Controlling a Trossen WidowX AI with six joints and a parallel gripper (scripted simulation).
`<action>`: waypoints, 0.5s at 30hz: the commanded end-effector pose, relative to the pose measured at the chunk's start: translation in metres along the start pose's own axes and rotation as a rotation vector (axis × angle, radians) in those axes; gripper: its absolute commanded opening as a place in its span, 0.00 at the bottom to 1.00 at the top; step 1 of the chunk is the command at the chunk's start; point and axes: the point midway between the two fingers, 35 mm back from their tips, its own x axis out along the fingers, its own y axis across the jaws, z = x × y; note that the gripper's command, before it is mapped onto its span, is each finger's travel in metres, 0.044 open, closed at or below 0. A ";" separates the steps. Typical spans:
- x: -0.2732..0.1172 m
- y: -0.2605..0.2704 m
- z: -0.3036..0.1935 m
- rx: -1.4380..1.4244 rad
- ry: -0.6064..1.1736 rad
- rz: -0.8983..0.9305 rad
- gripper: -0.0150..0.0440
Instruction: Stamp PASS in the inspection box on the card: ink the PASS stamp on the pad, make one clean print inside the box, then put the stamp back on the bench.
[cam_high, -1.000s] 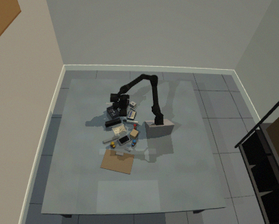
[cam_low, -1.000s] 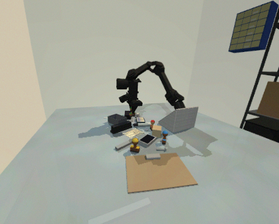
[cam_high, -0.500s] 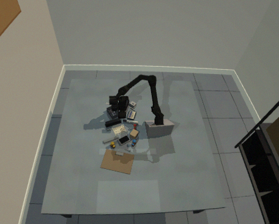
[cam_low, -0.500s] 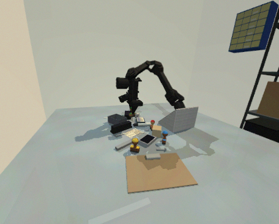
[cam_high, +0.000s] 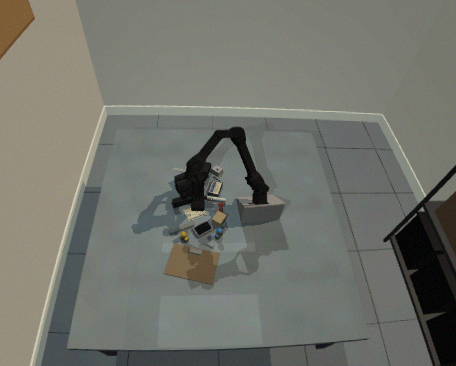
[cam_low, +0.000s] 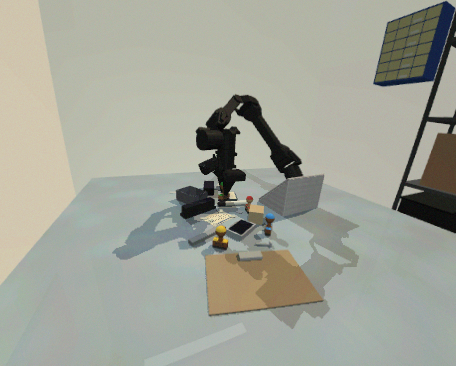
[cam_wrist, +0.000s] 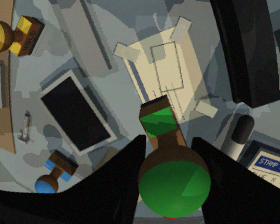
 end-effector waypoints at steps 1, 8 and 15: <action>0.000 0.024 -0.003 0.003 0.001 0.001 0.25; 0.000 0.070 -0.014 0.005 0.002 -0.012 0.25; 0.001 0.098 -0.025 0.007 -0.001 -0.026 0.25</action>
